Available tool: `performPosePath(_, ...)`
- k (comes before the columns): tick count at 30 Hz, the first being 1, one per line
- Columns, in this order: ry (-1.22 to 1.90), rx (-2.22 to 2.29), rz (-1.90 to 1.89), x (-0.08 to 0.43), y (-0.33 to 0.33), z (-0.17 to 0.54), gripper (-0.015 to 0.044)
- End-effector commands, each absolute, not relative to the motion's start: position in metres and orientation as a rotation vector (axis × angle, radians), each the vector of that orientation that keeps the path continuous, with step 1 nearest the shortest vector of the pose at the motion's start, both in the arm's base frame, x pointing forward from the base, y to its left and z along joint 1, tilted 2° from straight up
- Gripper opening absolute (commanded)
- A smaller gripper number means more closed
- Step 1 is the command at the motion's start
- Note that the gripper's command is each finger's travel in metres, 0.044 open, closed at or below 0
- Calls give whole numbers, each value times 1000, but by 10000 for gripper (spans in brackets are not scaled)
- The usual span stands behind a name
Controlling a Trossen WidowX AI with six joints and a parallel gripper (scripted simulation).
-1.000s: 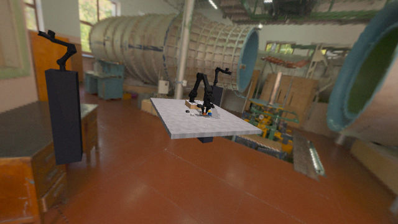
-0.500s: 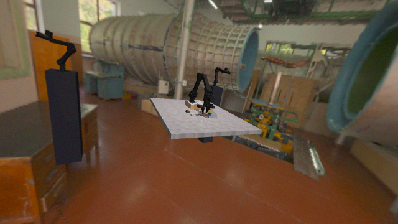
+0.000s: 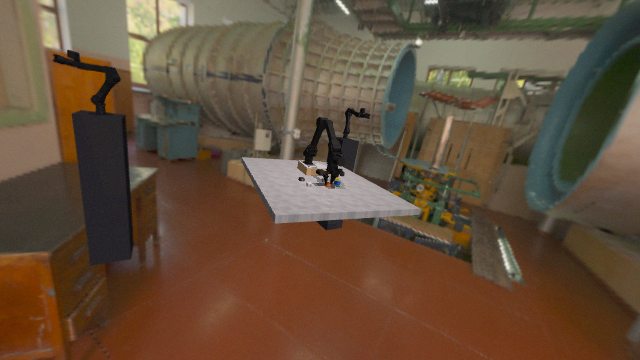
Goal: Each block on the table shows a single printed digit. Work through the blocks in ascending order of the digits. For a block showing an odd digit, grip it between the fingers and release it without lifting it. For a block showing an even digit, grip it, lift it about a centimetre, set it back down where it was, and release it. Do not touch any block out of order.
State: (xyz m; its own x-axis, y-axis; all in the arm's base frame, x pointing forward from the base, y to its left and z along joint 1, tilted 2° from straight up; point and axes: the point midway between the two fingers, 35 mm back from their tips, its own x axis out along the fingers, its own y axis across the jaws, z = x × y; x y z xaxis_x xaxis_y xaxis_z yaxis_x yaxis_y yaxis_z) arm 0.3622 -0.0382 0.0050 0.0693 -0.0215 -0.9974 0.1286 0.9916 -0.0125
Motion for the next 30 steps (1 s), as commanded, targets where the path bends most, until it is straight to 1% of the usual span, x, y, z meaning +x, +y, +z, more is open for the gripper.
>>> performPosePath(1,1496,87,-118,362,-39,4,172)
performPosePath(9,1496,87,-118,362,-39,4,382)
performPosePath(10,1496,87,-118,362,-39,4,400)
performPosePath(13,1496,87,-118,362,-39,7,400)
performPosePath(16,1496,87,-118,360,-38,38,400)
performPosePath(20,1496,87,-118,360,-38,41,400)
performPosePath(22,1496,87,-118,361,-38,51,348)
performPosePath(26,1496,88,-117,357,-36,111,242)
performPosePath(30,1496,88,-117,355,-36,121,138)
